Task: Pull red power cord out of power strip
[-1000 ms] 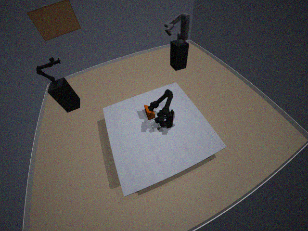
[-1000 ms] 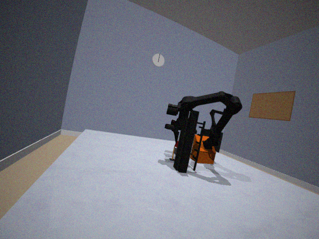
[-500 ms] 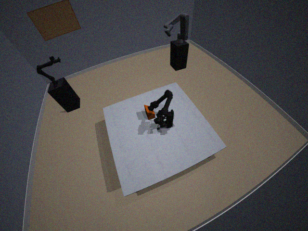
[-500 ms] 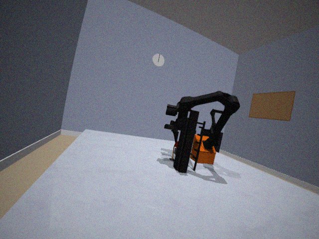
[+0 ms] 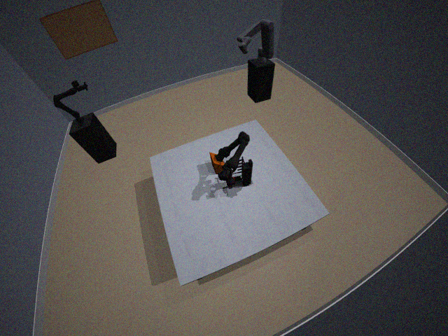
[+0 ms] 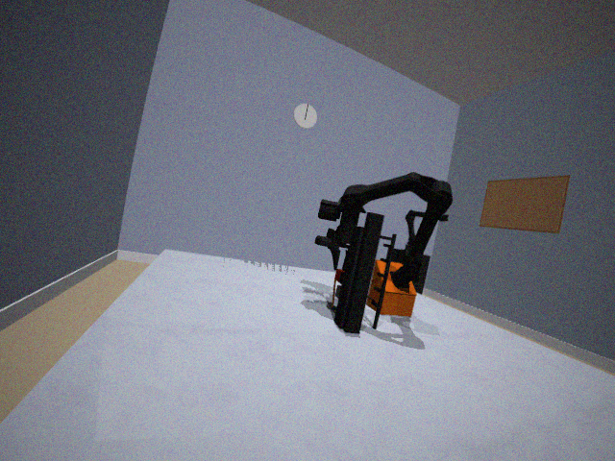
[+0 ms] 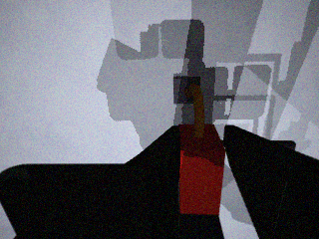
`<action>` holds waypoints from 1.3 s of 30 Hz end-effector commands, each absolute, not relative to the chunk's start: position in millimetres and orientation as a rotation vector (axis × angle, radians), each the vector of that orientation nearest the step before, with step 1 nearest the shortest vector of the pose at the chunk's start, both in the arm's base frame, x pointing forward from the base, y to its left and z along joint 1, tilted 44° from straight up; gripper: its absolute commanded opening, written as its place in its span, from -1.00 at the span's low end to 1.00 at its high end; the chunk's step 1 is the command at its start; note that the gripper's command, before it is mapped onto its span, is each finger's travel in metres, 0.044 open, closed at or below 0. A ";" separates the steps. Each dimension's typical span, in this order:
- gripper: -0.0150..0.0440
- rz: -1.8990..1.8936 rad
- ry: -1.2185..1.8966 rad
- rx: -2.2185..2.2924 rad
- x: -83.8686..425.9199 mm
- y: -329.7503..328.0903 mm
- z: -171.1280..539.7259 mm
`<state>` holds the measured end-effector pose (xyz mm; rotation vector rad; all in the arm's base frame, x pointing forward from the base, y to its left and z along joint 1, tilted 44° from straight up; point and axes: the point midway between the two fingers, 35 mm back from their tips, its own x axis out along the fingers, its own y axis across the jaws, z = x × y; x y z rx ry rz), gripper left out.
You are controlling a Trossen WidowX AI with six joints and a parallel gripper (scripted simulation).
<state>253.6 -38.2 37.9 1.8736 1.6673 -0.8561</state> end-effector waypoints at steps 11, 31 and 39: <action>0.75 -0.855 1.670 1.872 254.0 -39.2 37.6; 1.00 -0.857 1.667 1.870 245.4 -88.8 6.4; 1.00 -0.857 1.667 1.870 245.4 -88.8 6.4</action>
